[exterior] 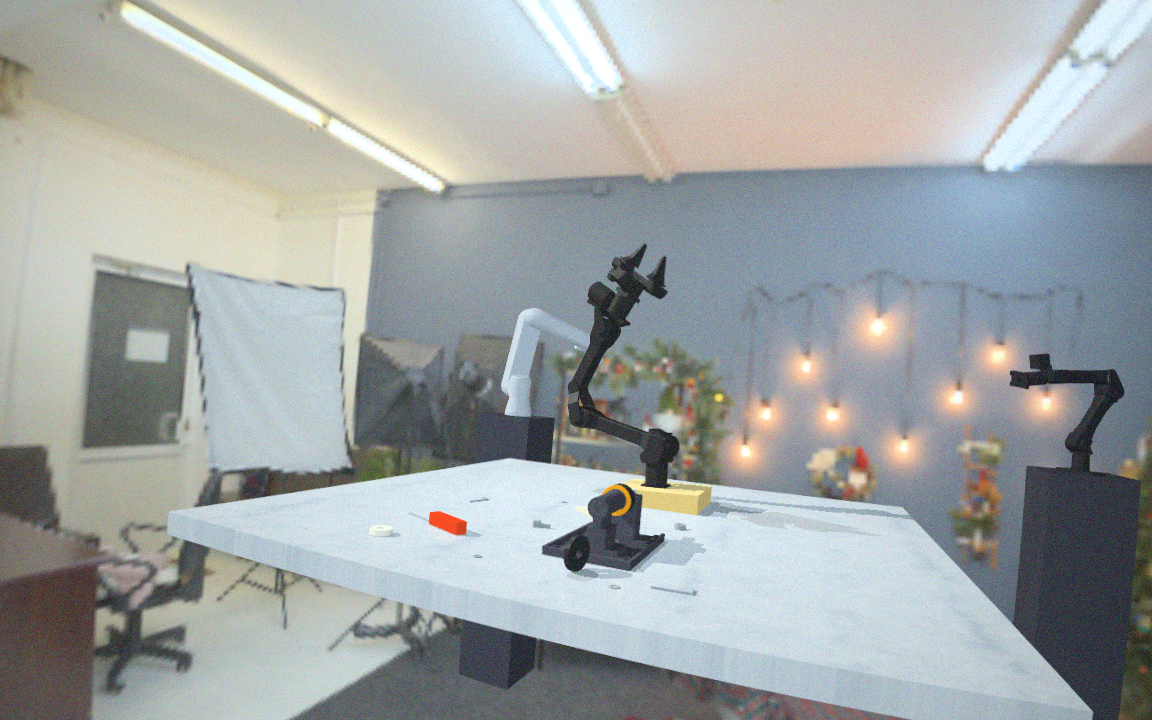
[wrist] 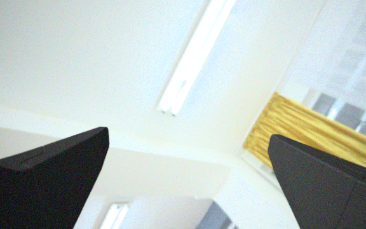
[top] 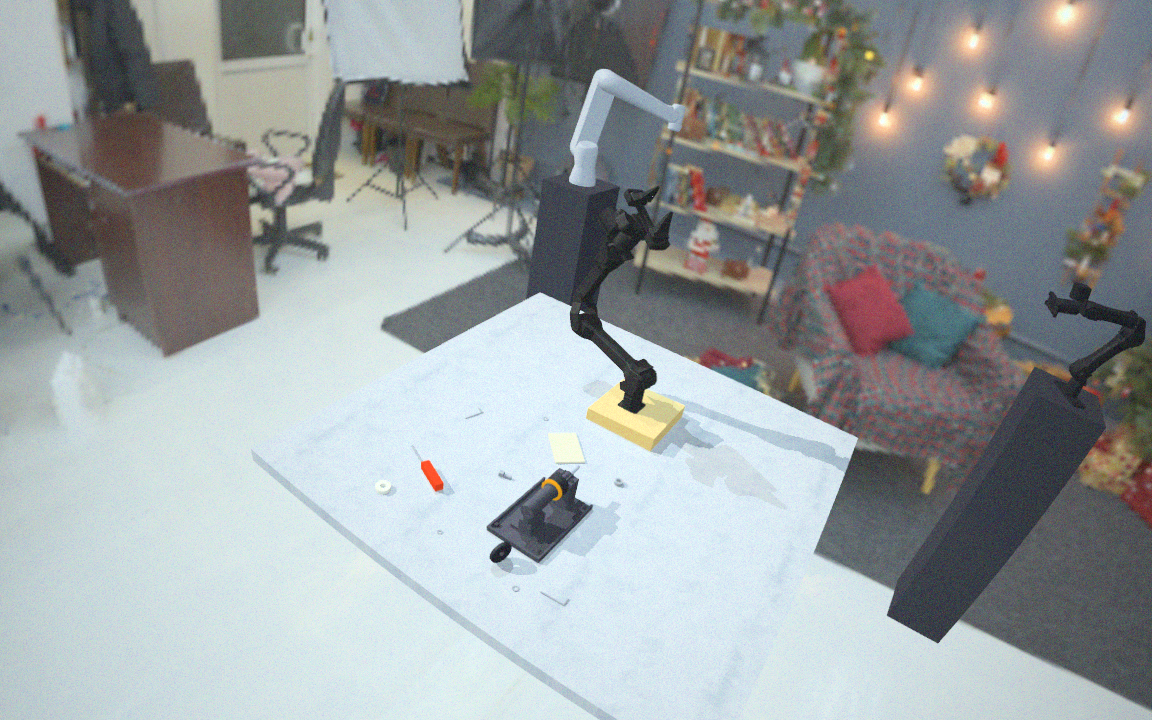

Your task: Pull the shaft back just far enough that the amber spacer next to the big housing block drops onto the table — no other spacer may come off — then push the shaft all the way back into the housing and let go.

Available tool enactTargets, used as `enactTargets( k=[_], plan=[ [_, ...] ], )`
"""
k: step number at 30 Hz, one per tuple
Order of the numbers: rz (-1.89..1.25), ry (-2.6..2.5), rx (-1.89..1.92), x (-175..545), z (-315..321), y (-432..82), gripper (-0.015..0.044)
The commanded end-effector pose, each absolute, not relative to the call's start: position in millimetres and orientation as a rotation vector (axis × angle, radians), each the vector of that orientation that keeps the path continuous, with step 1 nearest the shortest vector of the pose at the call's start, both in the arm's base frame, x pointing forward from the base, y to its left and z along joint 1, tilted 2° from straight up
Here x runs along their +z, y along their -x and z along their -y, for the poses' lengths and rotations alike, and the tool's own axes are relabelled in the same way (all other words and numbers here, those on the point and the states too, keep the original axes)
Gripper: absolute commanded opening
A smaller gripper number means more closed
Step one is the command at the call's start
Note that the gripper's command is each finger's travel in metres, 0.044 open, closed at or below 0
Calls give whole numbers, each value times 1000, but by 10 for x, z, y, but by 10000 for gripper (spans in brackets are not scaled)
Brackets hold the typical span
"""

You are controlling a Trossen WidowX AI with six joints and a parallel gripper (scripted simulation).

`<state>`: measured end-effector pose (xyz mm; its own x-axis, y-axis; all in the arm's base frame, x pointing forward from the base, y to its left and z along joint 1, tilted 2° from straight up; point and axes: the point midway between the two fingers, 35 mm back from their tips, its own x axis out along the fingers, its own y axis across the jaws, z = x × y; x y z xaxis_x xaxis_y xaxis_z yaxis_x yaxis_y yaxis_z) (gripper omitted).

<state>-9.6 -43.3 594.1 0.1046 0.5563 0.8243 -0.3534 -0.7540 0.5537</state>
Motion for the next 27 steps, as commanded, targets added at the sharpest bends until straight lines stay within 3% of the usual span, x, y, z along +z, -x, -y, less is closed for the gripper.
enactTargets(
  k=[1, 9, 15, 27],
  plan=[
    [-200, -1708, 1720, 5943, 404, 92, 426],
    [-237, -1398, 1394, 5862, -743, -282, 440],
    [-269, -1190, 1117, 5561, -1513, -883, 440],
    [-448, -753, 673, 4547, -2275, -2213, 440]
  ],
)
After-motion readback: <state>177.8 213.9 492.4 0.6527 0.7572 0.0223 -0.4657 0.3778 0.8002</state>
